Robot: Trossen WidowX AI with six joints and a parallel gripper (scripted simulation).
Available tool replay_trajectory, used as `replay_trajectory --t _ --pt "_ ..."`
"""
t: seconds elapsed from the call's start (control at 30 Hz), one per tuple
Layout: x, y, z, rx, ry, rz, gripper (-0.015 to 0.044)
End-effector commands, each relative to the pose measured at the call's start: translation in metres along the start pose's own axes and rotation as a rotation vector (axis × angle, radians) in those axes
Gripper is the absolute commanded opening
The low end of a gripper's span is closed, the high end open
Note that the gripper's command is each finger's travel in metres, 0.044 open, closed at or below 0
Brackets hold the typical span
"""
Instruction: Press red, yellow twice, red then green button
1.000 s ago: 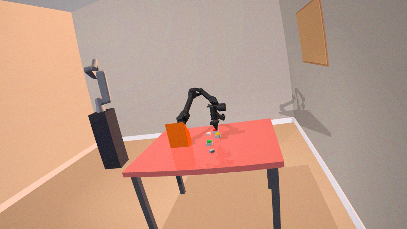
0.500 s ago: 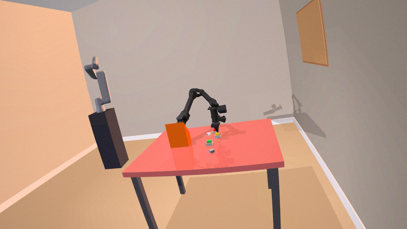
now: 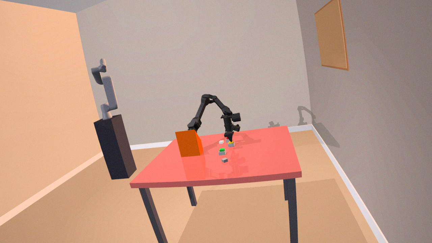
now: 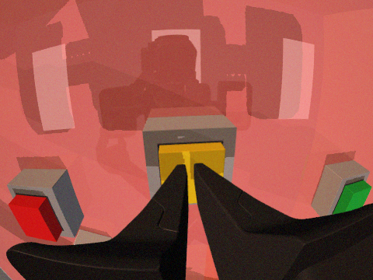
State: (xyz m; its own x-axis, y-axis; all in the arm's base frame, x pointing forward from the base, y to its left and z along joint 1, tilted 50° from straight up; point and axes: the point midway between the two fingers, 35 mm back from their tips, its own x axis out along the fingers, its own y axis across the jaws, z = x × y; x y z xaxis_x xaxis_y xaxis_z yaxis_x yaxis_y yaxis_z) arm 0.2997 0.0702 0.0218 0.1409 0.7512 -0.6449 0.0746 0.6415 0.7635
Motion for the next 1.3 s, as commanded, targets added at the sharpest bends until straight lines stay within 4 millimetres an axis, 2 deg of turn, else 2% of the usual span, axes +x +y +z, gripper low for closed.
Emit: replay_trajectory --t 0.0,0.47,0.6,0.63,0.8,1.27 --pt "0.003 -0.001 -0.004 0.014 0.012 0.002 0.0020" --pt "0.003 -0.001 -0.004 0.014 0.012 0.002 0.0020" --pt "-0.028 -0.002 -0.003 0.013 0.011 0.000 0.0020" --pt "-0.030 -0.002 -0.003 0.014 0.012 0.000 0.0020" --pt "-0.029 -0.002 -0.003 0.014 0.012 0.000 0.0020" --pt "-0.007 -0.002 -0.003 0.014 0.012 0.001 0.0020"
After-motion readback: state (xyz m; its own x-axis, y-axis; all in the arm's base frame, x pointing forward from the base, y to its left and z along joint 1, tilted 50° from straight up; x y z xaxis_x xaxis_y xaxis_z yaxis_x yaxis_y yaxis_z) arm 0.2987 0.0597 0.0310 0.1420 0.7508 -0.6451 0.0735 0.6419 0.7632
